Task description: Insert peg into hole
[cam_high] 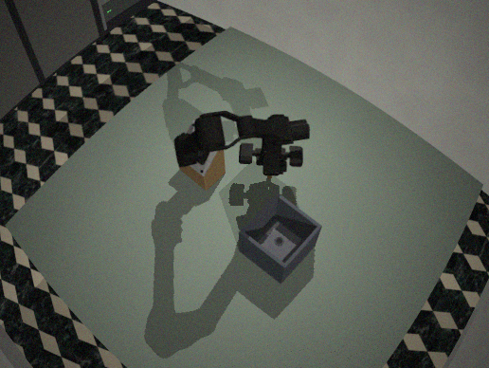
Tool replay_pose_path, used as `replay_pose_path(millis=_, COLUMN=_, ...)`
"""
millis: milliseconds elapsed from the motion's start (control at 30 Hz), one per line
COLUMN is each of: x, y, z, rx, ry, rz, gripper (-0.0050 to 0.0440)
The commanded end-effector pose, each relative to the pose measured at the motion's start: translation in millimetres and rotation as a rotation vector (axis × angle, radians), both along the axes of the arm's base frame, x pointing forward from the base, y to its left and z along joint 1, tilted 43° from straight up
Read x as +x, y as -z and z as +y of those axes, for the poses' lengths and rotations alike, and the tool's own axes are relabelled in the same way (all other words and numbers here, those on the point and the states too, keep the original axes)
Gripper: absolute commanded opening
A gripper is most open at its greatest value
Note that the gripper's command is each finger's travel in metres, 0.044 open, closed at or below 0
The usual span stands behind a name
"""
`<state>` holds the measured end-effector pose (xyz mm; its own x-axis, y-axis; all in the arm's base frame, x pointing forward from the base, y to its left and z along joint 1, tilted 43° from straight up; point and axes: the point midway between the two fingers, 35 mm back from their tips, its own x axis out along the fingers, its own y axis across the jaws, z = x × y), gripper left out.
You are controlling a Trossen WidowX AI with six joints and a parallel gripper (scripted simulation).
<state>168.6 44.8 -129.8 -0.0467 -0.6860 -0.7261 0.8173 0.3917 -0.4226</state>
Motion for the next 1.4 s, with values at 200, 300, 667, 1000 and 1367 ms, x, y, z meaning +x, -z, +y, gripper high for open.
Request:
replay_pose_path(millis=200, x=1.1, y=-2.8, z=3.1, rx=0.000, ry=-0.003, rz=0.004, gripper=0.0000)
replay_pose_path(millis=300, x=1.6, y=-4.2, z=4.8, rx=0.000, ry=-0.003, rz=0.004, gripper=0.0000)
replay_pose_path(millis=667, x=6.5, y=-27.5, z=30.7, rx=0.002, ry=-0.004, rz=0.004, gripper=0.0000)
replay_pose_path(millis=1000, x=8.7, y=-45.8, z=49.2, rx=0.002, ry=-0.004, rz=0.004, gripper=0.0000)
replay_pose_path(millis=1367, x=16.6, y=-60.1, z=52.4, rx=-0.009, ry=-0.006, rz=0.015, gripper=0.0000)
